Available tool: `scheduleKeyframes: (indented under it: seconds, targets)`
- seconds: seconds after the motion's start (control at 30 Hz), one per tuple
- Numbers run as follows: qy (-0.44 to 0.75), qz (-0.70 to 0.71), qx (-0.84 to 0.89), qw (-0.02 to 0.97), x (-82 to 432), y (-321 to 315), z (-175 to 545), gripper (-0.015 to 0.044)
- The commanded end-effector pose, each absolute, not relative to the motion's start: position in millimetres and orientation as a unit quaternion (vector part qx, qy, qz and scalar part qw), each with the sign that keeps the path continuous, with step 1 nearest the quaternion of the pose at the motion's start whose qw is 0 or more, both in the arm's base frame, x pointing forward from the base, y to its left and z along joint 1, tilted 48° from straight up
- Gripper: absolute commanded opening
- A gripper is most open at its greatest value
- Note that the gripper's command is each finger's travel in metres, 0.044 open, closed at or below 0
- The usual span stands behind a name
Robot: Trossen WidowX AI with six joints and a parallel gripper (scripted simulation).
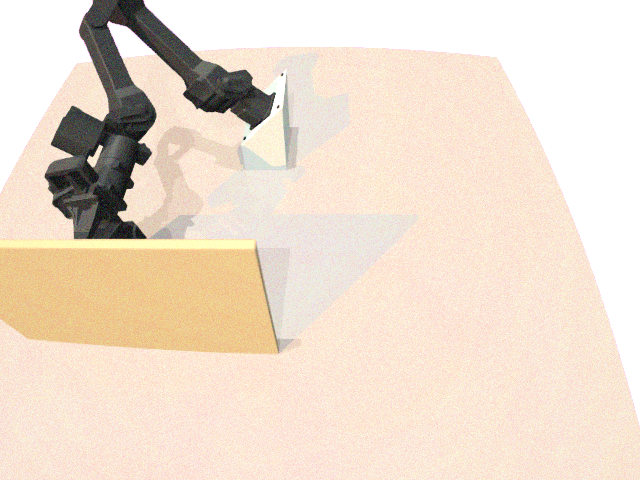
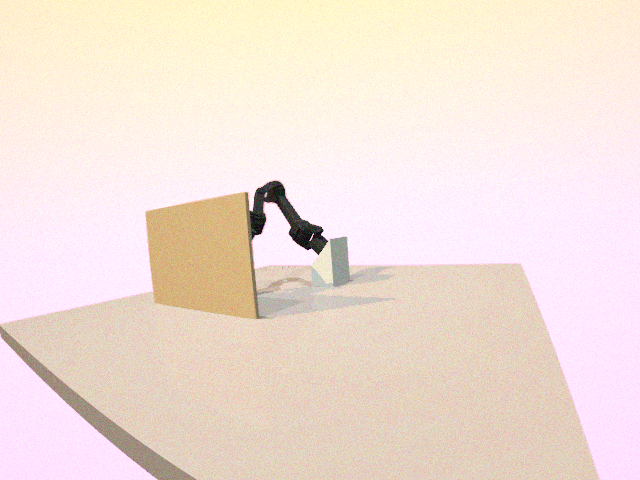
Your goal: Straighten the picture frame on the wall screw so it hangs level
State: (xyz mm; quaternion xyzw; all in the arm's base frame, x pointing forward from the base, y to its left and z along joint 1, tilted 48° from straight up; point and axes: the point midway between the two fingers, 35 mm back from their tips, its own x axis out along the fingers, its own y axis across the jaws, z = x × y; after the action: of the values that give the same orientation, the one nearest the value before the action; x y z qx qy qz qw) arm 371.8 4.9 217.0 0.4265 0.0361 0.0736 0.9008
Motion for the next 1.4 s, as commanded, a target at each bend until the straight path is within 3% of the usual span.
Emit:
scheduleKeyframes:
  seconds: [0.0,1.37]
  targets:
    - [0.034,0.078,0.426,0.901,371.6,7.1,218.1,0.0000]
    - [0.035,0.072,0.426,0.901,372.6,1.7,212.8,0.0000]
